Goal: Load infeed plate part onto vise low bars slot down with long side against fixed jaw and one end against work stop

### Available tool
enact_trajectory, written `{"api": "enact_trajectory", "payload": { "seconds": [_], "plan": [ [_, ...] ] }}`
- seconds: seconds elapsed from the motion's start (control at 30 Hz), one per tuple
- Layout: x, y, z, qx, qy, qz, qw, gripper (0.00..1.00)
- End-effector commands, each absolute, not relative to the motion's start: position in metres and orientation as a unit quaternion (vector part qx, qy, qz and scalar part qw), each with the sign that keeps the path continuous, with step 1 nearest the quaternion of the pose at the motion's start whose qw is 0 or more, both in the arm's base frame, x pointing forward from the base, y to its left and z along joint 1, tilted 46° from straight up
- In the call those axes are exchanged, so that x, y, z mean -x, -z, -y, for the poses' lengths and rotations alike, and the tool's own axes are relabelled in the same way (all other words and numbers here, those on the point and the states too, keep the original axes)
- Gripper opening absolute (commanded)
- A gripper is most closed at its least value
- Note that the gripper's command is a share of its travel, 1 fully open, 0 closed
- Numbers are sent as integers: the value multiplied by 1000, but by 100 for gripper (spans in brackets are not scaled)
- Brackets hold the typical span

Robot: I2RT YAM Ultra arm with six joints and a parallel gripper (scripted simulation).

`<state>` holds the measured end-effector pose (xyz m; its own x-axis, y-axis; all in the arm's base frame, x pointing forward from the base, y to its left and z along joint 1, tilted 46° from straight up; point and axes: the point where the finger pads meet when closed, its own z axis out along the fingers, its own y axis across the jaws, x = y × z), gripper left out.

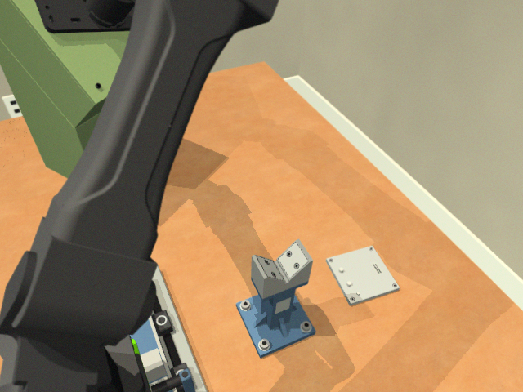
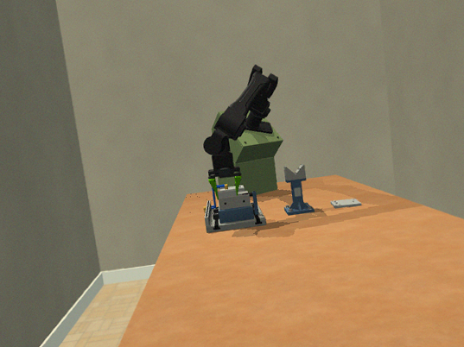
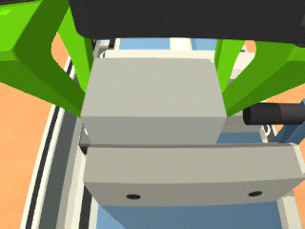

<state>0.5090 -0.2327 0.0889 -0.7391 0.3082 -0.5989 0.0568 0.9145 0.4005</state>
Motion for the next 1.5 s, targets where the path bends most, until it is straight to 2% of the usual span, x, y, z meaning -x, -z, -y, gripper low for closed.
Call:
{"api": "enact_trajectory", "payload": {
  "seconds": [0.0,1.47],
  "plan": [
    [-510,-105,246,-99,-167,-911,364,0],
    [-510,-101,244,-99,-170,-912,359,0]
  ]
}}
